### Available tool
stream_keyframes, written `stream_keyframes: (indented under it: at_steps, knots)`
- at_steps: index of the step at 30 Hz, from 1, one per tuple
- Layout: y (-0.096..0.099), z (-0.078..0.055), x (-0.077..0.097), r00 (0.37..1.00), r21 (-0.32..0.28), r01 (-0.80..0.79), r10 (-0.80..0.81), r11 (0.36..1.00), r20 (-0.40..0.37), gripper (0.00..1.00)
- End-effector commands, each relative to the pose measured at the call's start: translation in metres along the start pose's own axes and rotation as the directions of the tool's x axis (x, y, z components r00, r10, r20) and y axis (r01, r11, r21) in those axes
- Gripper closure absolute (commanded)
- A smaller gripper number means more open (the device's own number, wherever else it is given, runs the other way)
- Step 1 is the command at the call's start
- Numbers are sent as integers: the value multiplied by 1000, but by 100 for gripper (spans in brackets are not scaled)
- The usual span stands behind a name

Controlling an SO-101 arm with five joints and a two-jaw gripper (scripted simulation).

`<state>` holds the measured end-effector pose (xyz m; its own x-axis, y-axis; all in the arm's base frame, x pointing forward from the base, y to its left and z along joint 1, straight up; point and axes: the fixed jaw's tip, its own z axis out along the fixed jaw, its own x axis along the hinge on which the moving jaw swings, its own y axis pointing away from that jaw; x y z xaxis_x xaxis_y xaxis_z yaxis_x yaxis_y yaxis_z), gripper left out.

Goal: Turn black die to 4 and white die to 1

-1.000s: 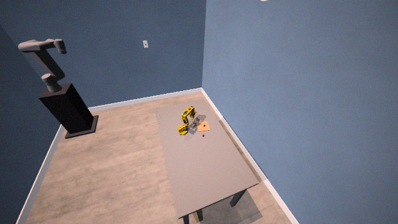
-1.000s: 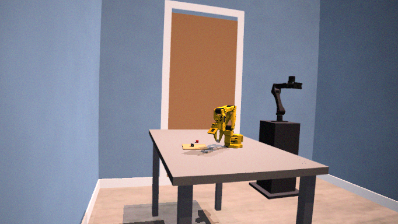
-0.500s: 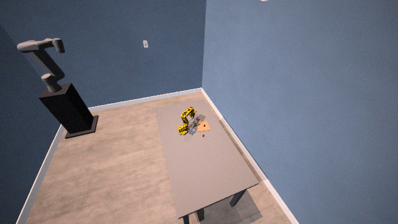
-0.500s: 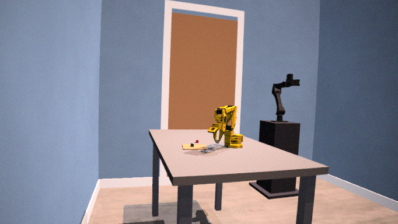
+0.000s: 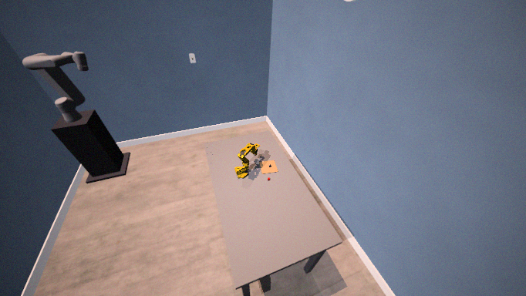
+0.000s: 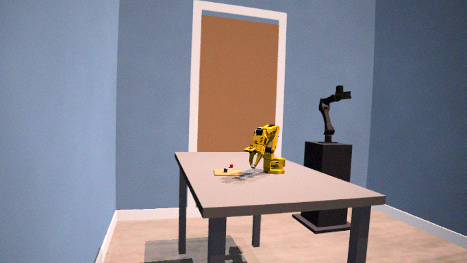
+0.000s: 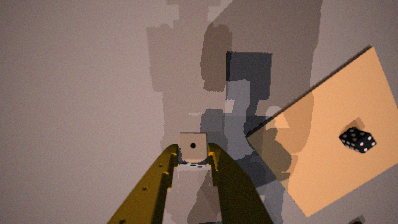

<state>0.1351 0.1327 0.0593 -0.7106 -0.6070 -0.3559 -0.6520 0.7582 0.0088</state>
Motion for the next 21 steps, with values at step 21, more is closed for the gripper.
stream_keyframes:
  at_steps: [21]
  knots:
    - [4, 3, -24, 965, -12, 20, -16, 1000, 263, 100]
